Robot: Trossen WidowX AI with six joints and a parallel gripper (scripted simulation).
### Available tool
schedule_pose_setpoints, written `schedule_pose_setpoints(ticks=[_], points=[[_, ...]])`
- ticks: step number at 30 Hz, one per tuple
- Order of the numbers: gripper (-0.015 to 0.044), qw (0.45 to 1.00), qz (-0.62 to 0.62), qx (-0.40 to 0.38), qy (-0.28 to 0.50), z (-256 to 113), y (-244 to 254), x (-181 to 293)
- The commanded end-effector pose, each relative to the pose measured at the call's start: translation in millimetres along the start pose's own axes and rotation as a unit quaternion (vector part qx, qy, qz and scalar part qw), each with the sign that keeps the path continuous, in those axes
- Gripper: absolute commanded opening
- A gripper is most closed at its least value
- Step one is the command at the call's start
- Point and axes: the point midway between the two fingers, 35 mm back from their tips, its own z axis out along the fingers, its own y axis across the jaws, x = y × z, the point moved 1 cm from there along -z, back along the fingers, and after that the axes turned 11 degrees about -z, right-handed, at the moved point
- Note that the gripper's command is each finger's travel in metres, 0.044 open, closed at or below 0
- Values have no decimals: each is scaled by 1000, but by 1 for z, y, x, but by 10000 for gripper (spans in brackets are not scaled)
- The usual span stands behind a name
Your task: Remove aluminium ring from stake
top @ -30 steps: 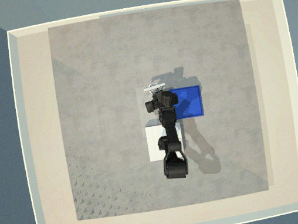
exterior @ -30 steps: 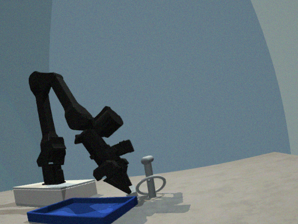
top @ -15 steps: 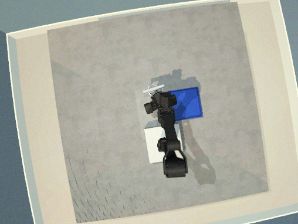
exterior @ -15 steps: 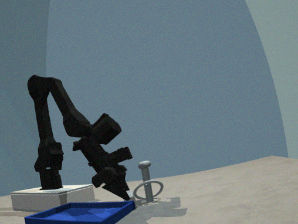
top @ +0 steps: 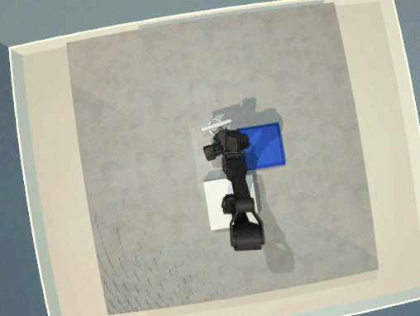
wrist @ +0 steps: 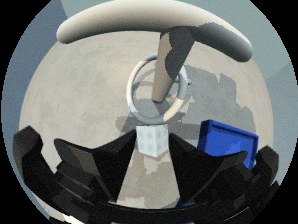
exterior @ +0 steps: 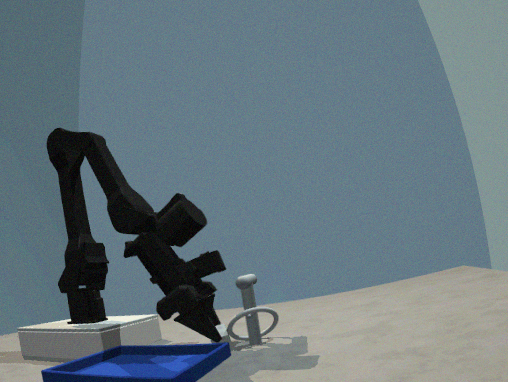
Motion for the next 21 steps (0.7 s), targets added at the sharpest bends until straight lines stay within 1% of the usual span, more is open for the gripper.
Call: schedule_pose_setpoints(ticks=[1,3,21], points=[[20,1000,0,0,0,0,0,0],[0,1000,0,0,0,0,0,0],[0,1000,3,1,1,-19,-3,-12]])
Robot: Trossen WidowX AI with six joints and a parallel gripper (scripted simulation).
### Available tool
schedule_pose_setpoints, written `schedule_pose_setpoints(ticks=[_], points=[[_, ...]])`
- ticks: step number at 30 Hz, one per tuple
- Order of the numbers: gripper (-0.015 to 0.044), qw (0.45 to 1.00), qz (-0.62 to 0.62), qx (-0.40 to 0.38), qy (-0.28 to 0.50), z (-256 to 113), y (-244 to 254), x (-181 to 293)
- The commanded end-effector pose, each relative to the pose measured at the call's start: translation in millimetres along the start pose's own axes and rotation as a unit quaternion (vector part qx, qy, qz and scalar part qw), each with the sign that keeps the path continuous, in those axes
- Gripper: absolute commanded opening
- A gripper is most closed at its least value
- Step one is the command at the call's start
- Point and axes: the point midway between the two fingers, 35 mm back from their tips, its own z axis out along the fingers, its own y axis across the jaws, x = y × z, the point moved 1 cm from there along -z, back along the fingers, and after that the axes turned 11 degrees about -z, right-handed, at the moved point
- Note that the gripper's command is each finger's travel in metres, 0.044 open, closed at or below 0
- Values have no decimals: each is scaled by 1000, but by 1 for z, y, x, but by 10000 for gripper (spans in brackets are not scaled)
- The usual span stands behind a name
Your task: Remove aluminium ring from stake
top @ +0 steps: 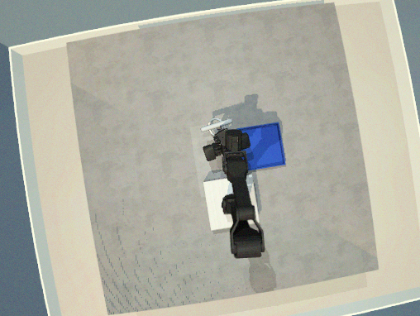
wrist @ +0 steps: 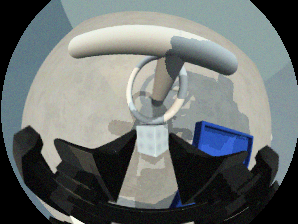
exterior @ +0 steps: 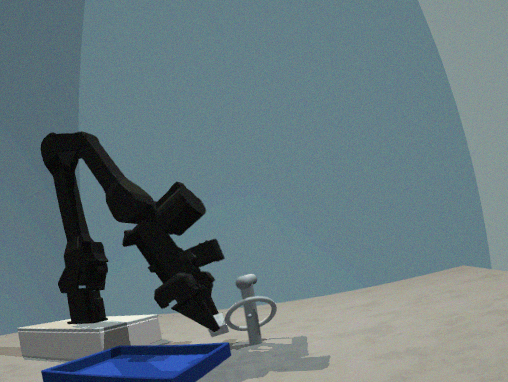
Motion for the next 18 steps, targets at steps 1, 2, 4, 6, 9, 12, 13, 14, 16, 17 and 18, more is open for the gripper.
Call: schedule_pose_setpoints(ticks=[1,2,4,6,9,12,13,14,16,17,18], points=[[0,1000,3,2,0,-3,-2,-4],[0,1000,3,0,5,-3,-2,-4],[0,1000,4,-4,15,-4,-4,-6],[0,1000,4,-8,26,-4,-5,-8],[0,999,5,-14,42,-6,-7,-10],[0,998,6,-21,58,-7,-9,-12],[0,998,7,-23,63,-8,-10,-13],[0,997,7,-25,68,-8,-10,-13],[0,996,8,-30,78,-9,-12,-15],[0,996,8,-32,84,-10,-12,-16],[0,995,8,-34,89,-11,-13,-16]])
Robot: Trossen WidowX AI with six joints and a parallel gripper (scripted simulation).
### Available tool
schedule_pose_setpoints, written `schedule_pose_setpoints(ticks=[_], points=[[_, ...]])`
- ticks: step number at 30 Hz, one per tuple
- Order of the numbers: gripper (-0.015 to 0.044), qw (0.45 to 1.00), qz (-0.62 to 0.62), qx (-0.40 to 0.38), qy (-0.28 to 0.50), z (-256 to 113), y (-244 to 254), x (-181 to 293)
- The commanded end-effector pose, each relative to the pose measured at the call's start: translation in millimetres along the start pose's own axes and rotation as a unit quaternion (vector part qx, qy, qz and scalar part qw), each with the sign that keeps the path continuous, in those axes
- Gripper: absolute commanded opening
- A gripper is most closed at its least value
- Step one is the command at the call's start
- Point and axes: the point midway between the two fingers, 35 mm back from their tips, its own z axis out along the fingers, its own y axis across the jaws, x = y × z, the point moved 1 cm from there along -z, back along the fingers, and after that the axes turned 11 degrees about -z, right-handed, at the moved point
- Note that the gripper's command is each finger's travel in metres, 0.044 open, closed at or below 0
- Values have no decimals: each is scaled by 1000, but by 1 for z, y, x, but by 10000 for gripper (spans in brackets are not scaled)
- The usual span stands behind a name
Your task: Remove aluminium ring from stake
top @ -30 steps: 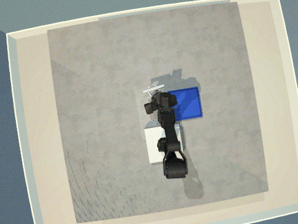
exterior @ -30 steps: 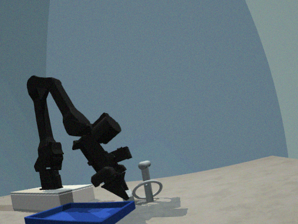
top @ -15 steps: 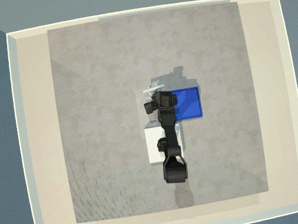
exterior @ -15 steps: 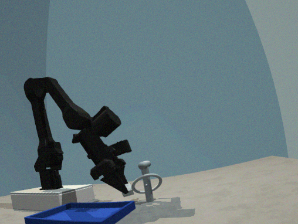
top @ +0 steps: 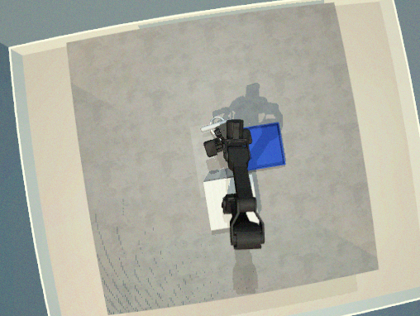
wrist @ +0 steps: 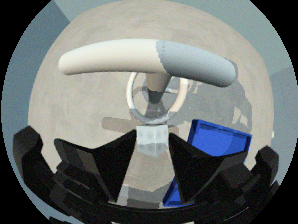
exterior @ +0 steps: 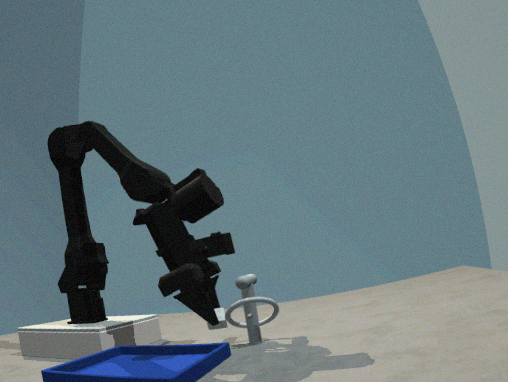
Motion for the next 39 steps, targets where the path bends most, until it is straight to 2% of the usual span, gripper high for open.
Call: schedule_pose_setpoints(ticks=[1,14,39], points=[[0,1000,-2,-6,18,-4,-3,-4],[0,997,2,-33,77,-15,-9,-10],[0,994,18,-90,65,-28,-29,-10]])
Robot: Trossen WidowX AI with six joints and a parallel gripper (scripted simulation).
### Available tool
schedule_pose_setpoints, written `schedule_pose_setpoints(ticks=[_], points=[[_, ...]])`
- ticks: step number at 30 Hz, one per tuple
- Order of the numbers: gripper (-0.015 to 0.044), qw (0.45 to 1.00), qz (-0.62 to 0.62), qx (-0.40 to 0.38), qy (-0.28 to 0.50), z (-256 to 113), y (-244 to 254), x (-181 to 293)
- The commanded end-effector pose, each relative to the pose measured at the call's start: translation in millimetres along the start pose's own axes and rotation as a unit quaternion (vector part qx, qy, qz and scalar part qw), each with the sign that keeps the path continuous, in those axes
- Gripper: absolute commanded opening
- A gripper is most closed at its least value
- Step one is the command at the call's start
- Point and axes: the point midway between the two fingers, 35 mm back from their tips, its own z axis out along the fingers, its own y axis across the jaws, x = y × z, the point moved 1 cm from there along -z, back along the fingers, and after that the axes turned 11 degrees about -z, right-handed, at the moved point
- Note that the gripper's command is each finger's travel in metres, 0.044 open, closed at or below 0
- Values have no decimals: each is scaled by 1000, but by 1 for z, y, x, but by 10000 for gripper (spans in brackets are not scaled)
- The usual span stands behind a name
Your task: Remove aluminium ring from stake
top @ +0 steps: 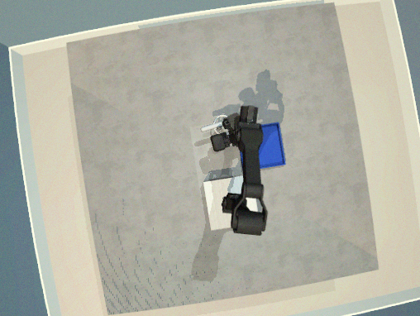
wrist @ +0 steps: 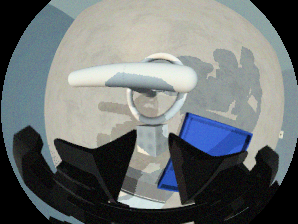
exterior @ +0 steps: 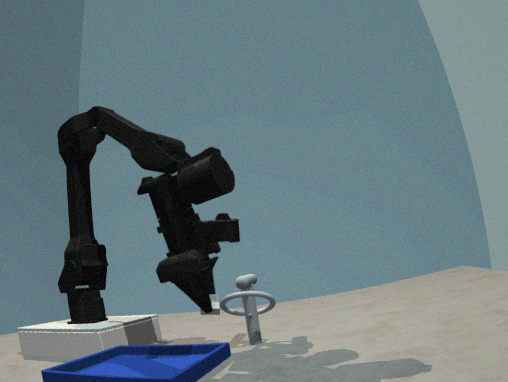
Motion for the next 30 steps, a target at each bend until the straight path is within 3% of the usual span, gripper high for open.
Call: schedule_pose_setpoints(ticks=[1,30], points=[[0,1000,-1,-11,-5,-4,-4,-1],[0,1000,4,-25,-15,-21,-8,-3]])
